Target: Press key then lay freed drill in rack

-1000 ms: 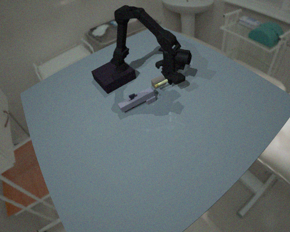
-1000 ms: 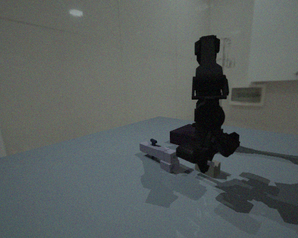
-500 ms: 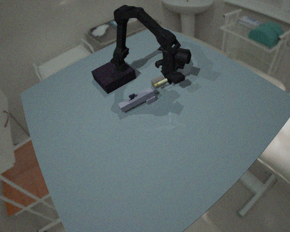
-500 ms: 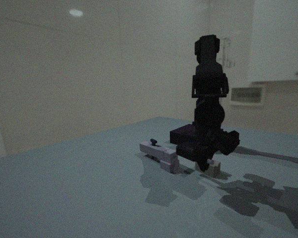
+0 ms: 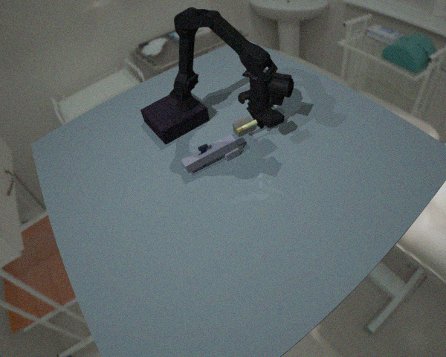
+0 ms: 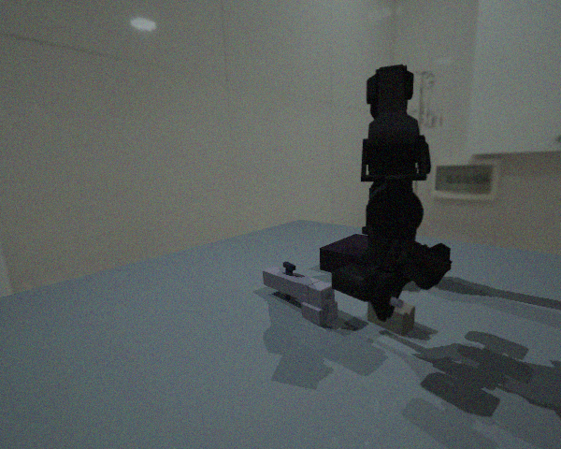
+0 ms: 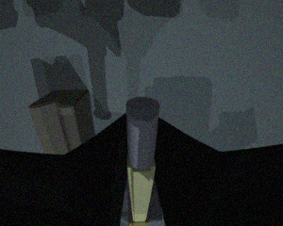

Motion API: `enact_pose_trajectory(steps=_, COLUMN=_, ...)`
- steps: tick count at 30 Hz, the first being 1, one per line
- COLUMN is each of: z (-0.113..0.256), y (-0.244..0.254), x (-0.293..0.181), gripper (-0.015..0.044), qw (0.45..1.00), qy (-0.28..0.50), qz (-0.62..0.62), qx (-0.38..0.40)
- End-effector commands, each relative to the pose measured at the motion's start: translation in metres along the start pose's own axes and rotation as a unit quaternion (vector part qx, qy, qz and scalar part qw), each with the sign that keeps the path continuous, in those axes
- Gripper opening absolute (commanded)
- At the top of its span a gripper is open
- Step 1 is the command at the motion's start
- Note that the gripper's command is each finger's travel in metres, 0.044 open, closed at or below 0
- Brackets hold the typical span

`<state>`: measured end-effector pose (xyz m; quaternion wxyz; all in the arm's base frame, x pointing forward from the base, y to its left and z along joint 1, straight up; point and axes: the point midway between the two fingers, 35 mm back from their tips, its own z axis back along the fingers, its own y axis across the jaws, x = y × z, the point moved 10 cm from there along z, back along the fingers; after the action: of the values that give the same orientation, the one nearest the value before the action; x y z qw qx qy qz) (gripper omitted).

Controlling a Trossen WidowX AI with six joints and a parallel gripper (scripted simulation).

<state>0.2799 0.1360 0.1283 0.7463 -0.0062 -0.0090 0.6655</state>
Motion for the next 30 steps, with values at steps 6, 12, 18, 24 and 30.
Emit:
enact_pose_trajectory(steps=6, z=0.0043, y=-0.0003, x=0.0003, gripper=0.0, qw=1.0, qy=-0.003, qz=0.002, qx=-0.002)
enact_pose_trajectory(steps=12, z=0.0057, y=-0.0002, x=0.0002, gripper=0.0, qw=1.0, qy=-0.003, qz=0.002, qx=-0.002)
enact_pose_trajectory(steps=18, z=0.007, y=-0.0001, x=0.0002, gripper=0.0, qw=1.0, qy=-0.003, qz=0.002, qx=-0.002)
enact_pose_trajectory(steps=24, z=0.0083, y=-0.0002, x=0.0002, gripper=0.0, qw=1.0, qy=-0.003, qz=0.002, qx=-0.002)
enact_pose_trajectory(steps=30, z=0.0096, y=-0.0002, x=0.0002, gripper=0.0, qw=1.0, qy=-0.003, qz=0.002, qx=-0.002)
